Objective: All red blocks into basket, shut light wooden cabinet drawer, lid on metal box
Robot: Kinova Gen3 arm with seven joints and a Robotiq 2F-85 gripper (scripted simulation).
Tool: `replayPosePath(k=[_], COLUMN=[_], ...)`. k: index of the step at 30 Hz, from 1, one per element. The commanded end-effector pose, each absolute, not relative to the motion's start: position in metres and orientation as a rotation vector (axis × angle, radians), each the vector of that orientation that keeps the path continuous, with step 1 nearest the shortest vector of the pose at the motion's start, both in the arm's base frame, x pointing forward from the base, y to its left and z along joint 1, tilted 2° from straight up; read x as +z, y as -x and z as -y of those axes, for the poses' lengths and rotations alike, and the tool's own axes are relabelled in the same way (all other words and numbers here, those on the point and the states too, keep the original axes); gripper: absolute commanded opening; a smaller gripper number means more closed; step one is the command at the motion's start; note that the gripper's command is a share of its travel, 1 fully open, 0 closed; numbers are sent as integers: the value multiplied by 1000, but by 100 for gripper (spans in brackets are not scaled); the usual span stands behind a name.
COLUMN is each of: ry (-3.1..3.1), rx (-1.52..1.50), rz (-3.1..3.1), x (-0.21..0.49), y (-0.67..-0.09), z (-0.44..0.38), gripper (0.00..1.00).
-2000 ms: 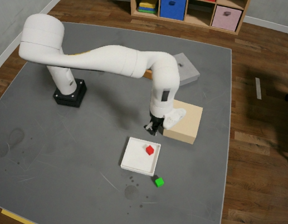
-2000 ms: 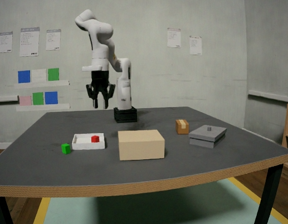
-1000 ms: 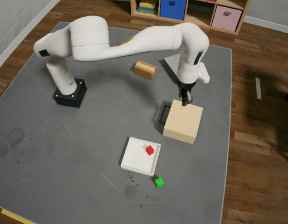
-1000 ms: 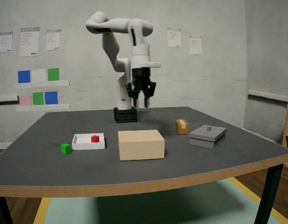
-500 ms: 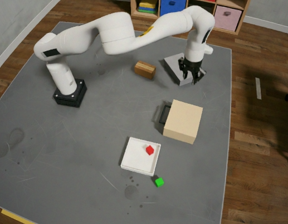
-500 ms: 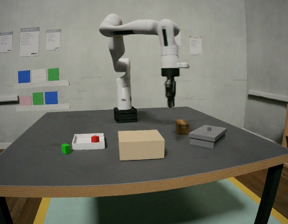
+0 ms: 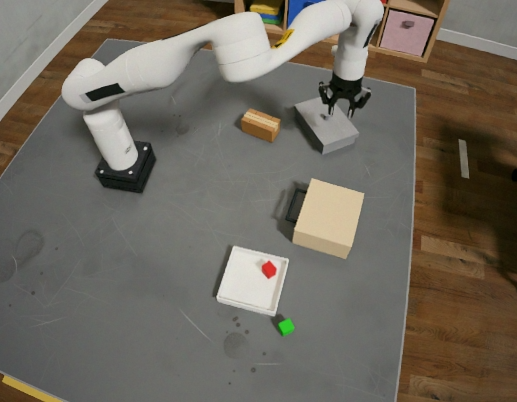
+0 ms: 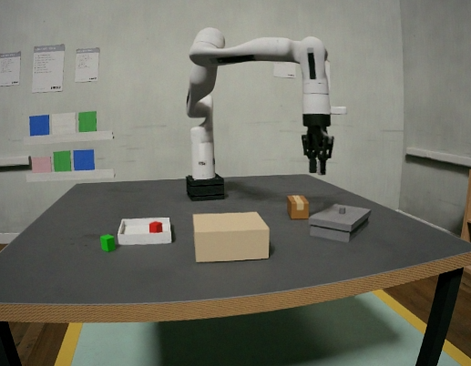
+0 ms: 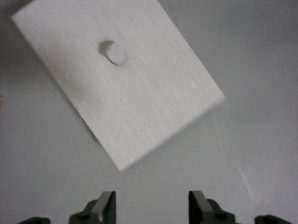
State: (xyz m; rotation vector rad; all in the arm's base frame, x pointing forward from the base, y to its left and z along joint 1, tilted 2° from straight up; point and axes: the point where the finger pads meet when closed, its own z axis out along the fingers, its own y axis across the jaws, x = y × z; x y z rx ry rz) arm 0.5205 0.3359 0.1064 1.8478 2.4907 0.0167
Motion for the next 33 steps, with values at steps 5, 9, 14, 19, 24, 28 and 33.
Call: replayPosePath(k=[5,9,14,19,24,28,33], ry=[-1492,-1354,-1268,-1158,-1089,-1066,-1051], rx=[-17,-25,-31,-38,-43,-44,-45], rz=[-2729,-2803,-2845,-2895,-2923,-2932,-2938], x=[103,101,100,98,97,97,96], y=[-498,-488,-481,-473,-467,-465,-464], z=[-382,-399,-408,-420,-428,-430,-432], gripper=[51,51,51,51,51,51,51])
